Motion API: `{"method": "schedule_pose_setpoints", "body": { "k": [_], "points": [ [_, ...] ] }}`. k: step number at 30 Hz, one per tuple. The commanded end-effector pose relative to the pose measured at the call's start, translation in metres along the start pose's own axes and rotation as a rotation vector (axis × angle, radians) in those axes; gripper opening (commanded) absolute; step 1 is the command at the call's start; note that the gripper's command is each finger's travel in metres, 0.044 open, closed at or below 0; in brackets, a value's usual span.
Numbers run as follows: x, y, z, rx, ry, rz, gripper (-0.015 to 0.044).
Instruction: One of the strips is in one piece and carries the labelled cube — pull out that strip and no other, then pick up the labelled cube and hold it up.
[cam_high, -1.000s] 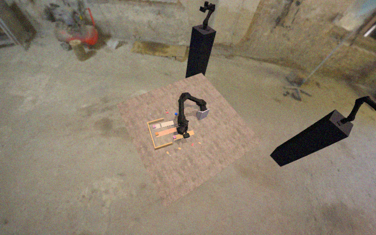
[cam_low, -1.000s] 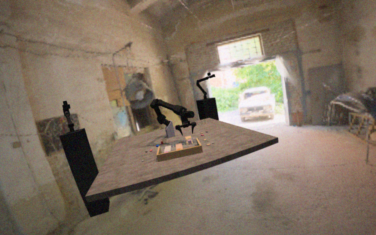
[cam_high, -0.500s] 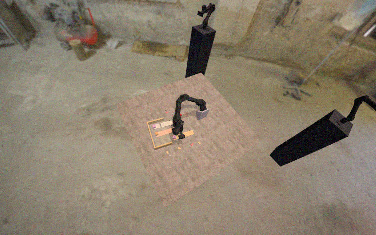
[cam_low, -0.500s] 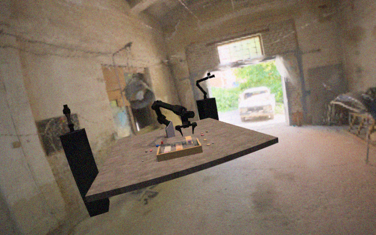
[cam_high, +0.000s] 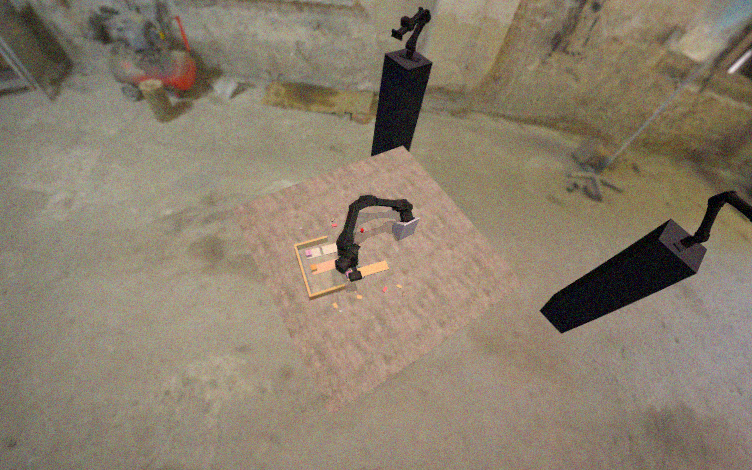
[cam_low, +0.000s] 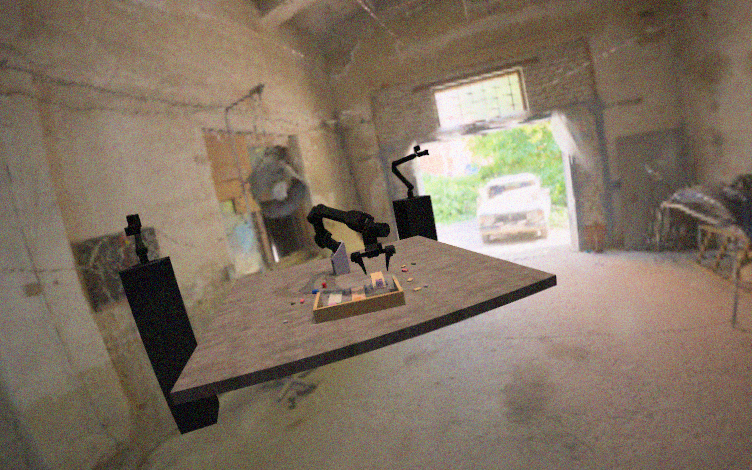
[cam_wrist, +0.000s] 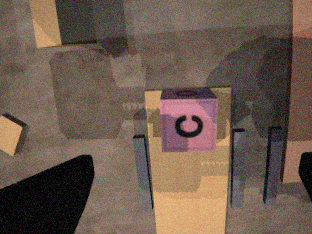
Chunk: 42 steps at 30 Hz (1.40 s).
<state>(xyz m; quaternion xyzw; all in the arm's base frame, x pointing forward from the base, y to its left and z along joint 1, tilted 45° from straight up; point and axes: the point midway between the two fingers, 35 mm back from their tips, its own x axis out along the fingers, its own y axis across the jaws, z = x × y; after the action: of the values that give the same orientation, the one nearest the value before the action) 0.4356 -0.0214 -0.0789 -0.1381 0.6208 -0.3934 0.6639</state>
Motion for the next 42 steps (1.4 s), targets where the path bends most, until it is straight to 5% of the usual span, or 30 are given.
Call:
{"method": "schedule_pose_setpoints", "body": {
  "k": [1, 7, 42],
  "points": [
    [0.003, 0.001, 0.006, -0.007, 0.002, -0.004, 0.0387],
    [0.012, 0.001, 0.006, -0.007, 0.001, -0.004, 0.0250],
    [0.057, 0.001, 0.006, -0.007, 0.001, -0.007, 0.0250]
  ]
}}
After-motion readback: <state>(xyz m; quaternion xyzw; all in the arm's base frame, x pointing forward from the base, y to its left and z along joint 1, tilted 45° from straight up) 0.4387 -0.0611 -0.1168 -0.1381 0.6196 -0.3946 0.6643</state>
